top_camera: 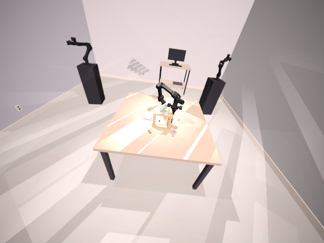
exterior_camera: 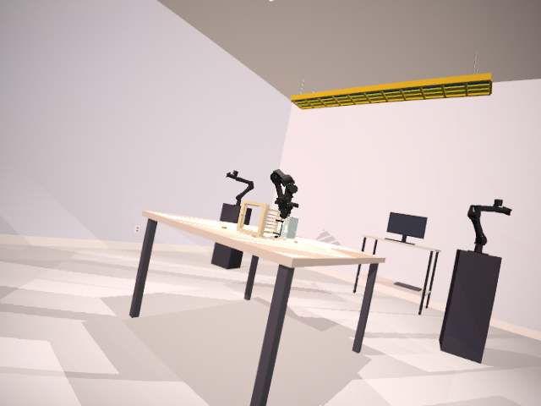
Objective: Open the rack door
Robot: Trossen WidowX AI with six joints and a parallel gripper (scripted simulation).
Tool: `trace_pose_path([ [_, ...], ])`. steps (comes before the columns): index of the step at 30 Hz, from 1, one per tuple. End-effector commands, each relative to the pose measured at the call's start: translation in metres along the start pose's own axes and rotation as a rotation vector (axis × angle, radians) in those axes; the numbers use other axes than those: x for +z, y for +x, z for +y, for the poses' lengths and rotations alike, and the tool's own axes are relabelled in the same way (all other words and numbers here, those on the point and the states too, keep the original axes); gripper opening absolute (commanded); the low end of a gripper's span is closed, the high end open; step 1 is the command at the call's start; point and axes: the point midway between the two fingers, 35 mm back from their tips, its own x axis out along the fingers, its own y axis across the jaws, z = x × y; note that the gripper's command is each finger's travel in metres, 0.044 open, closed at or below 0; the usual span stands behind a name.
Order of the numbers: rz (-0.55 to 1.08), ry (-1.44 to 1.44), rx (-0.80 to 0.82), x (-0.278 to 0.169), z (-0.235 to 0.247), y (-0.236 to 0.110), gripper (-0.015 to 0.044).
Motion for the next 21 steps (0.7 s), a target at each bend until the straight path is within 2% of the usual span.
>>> trace_pose_path([
  [1,0.001,0.019,0.0,0.0005,0.0013,0.0002,0.002],
  [8,0.001,0.019,0.0,0.0005,0.0013,0.0002,0.002],
  [18,0.001,0.019,0.0,0.0005,0.0013,0.0002,0.0282],
  [21,0.001,0.019,0.001,0.0006,0.0014,-0.0008,0.0292],
])
